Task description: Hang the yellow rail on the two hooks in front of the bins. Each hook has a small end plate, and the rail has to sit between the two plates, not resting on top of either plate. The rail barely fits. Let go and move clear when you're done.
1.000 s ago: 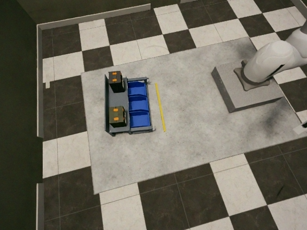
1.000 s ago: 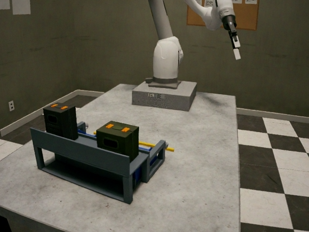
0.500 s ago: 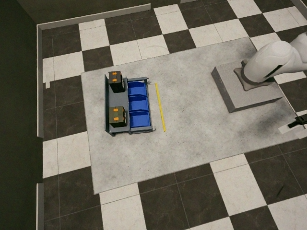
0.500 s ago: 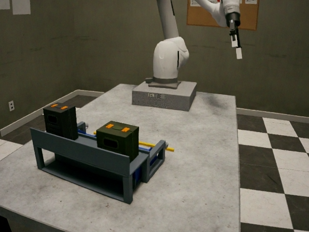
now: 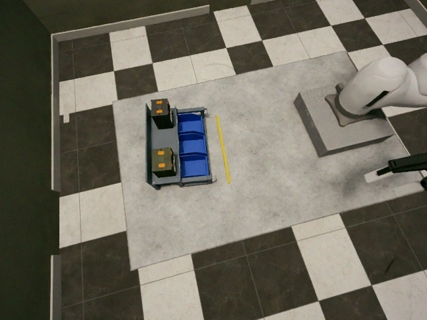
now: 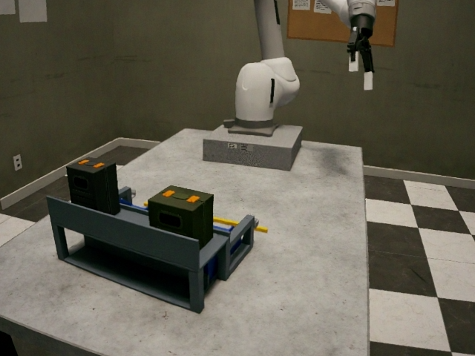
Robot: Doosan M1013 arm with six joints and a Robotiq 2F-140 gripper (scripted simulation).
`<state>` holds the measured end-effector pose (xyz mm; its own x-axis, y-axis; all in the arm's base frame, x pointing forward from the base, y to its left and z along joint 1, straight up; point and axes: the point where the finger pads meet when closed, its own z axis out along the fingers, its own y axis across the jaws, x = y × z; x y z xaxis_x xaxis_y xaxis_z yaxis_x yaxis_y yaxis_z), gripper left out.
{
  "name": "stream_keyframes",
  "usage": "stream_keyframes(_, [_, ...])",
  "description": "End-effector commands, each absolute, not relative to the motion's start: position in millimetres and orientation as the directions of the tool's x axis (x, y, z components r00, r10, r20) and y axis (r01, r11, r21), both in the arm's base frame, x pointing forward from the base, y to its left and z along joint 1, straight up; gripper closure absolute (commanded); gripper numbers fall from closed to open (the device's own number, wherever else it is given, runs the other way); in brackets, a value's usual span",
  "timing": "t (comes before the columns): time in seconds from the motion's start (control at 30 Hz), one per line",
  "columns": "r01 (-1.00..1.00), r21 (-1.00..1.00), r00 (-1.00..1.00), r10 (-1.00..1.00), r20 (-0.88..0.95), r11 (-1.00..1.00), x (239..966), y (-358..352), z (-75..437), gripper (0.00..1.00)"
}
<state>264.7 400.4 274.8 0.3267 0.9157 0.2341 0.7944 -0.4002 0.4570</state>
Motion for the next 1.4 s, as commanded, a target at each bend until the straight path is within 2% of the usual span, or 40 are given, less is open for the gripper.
stream_keyframes(0.0, [0.794, 0.457, 0.327, 0.916, 0.234, -0.4, 264.7, 400.4, 274.8, 0.0])
stream_keyframes(0.2, [0.737, 0.409, 0.507, 0.84, 0.194, -0.539, 330.9, 374.7, 281.8, 0.0])
stream_keyframes(0.6, [0.737, 0.409, 0.507, 0.84, 0.194, -0.539, 330.9, 374.7, 281.8, 0.0])
stream_keyframes(0.77, [0.653, 0.353, 0.666, 0.73, 0.154, -0.67, 397.3, 338.2, 288.5, 0.0])
stream_keyframes(1.17, [0.653, 0.353, 0.666, 0.73, 0.154, -0.67, 397.3, 338.2, 288.5, 0.0])
stream_keyframes(1.37, [0.544, 0.289, 0.798, 0.592, 0.113, -0.788, 462.6, 289.6, 295.1, 0.0])
